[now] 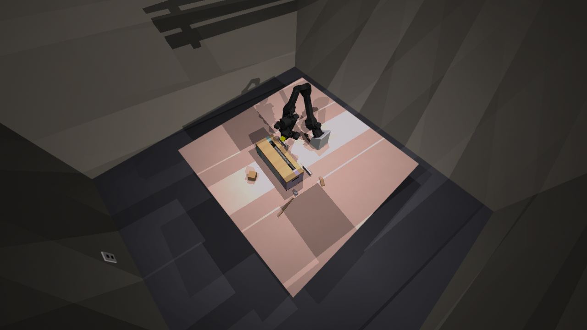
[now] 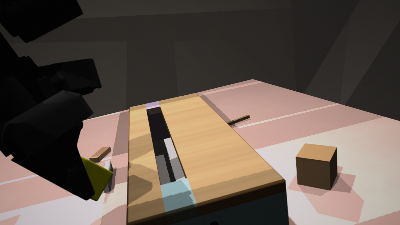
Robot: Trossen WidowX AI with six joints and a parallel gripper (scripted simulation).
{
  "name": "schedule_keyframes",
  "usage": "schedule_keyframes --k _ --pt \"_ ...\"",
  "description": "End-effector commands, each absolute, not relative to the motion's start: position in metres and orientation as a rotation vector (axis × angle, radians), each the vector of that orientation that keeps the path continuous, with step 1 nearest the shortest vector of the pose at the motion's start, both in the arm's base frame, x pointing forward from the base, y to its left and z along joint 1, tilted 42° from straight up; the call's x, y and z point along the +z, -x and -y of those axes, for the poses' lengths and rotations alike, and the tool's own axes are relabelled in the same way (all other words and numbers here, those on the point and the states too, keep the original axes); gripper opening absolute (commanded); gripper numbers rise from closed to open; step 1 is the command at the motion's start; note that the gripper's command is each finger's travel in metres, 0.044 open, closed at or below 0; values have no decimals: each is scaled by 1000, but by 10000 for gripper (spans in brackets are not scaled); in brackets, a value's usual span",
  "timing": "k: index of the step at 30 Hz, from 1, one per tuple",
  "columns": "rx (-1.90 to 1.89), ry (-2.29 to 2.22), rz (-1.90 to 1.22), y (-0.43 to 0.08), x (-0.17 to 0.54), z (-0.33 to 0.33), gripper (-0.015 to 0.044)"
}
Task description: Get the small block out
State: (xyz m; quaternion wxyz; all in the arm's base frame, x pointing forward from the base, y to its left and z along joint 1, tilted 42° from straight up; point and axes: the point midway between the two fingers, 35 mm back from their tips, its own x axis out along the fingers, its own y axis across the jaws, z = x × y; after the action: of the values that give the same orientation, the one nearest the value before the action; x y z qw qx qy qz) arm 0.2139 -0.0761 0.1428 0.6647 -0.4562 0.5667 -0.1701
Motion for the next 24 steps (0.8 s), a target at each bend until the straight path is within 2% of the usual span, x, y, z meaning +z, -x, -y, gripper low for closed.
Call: schedule_keyframes --k 1,24 --pt "-291 1178 -1320 -215 147 73 0" --pt "342 2010 -1497 -213 159 58 0"
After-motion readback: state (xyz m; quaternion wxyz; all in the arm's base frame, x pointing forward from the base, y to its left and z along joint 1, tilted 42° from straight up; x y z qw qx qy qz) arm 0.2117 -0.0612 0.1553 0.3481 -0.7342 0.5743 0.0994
